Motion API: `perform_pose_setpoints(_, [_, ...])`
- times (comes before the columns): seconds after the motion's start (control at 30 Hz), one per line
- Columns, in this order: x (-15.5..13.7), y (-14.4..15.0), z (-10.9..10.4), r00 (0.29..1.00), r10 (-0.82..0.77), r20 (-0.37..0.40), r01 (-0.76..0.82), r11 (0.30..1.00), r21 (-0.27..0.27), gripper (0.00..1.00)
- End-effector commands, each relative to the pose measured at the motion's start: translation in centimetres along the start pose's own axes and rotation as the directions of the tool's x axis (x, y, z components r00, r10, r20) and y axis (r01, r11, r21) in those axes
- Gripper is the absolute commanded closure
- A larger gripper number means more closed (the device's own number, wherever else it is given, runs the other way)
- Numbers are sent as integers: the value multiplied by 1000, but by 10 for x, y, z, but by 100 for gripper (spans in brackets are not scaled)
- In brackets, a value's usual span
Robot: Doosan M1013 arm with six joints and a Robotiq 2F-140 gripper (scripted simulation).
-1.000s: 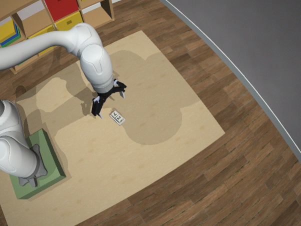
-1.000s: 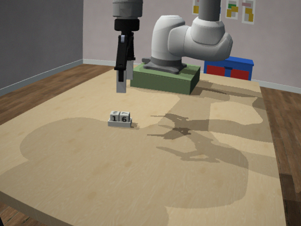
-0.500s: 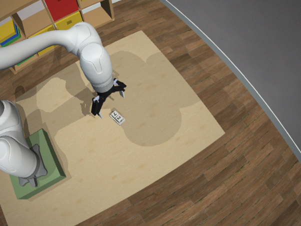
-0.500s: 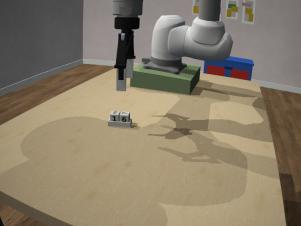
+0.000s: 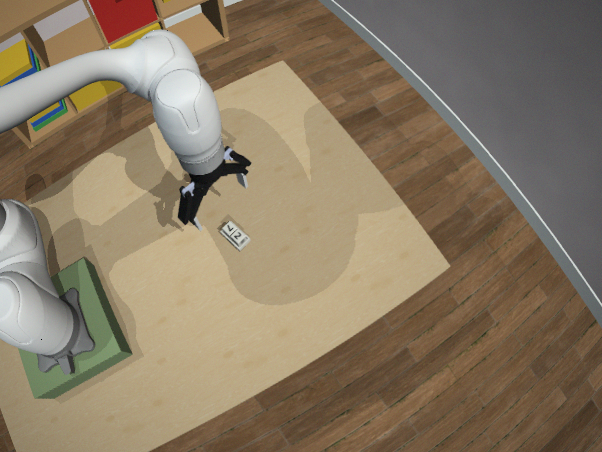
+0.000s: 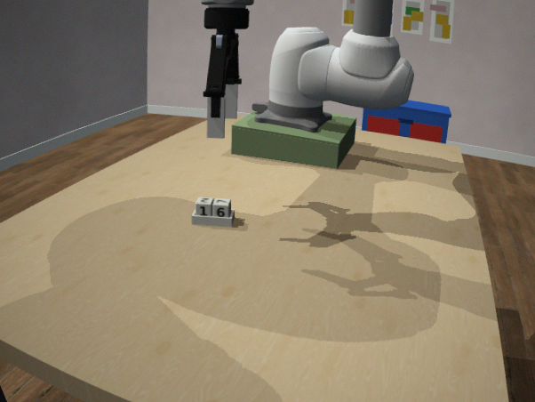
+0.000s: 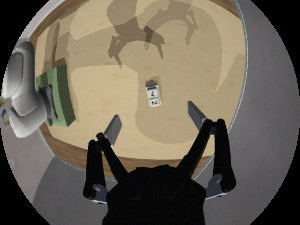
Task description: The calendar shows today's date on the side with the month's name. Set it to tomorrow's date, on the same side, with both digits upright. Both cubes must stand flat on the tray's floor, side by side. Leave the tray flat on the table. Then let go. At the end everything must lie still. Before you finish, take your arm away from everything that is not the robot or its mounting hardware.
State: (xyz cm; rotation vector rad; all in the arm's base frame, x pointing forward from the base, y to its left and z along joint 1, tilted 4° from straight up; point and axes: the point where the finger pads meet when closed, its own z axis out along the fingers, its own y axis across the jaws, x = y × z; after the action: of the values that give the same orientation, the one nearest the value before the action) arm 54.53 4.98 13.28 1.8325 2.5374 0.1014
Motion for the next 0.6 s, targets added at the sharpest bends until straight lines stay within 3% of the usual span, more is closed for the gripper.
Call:
perform_pose_setpoints(0.0, [0, 0, -7, 1000, 0, 0, 0, 1000, 0, 0])
perform_pose_setpoints(0.57, [0, 0, -12, 1000, 0, 0, 0, 1000, 0, 0])
